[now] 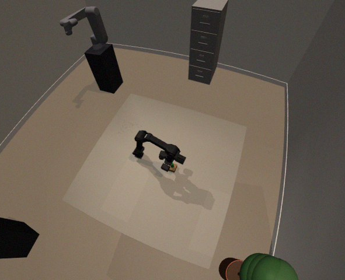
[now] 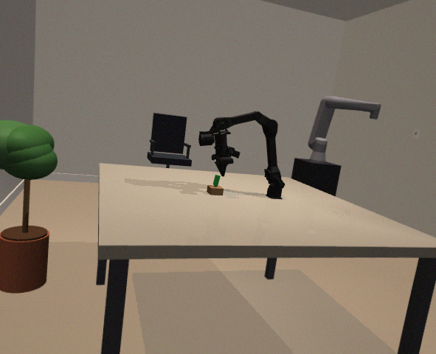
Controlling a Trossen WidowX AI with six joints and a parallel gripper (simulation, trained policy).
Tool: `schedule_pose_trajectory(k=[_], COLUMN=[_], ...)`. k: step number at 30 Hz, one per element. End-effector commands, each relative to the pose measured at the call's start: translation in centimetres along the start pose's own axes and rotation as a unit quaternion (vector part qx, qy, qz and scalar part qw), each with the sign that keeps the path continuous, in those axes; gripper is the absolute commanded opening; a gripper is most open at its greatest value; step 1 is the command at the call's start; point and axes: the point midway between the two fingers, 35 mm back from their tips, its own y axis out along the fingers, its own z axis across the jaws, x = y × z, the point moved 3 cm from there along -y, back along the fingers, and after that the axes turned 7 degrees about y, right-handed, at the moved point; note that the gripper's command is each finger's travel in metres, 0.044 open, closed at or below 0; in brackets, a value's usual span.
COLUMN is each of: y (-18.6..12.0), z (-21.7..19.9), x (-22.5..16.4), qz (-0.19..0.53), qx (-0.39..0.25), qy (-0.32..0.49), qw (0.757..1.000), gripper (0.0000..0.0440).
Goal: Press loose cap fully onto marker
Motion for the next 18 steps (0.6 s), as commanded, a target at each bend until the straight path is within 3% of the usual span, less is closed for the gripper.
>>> schedule_pose_trajectory(k=[1, 18], y=[-0.1, -3.3], z=[0.0, 0.7], x=[1.1, 4.6], qz=[-0.014, 0.001], qx=[-0.009, -0.052], qy=[-0.001, 0.021], qw=[1.0, 0.998], gripper=[0.0024, 0.0032])
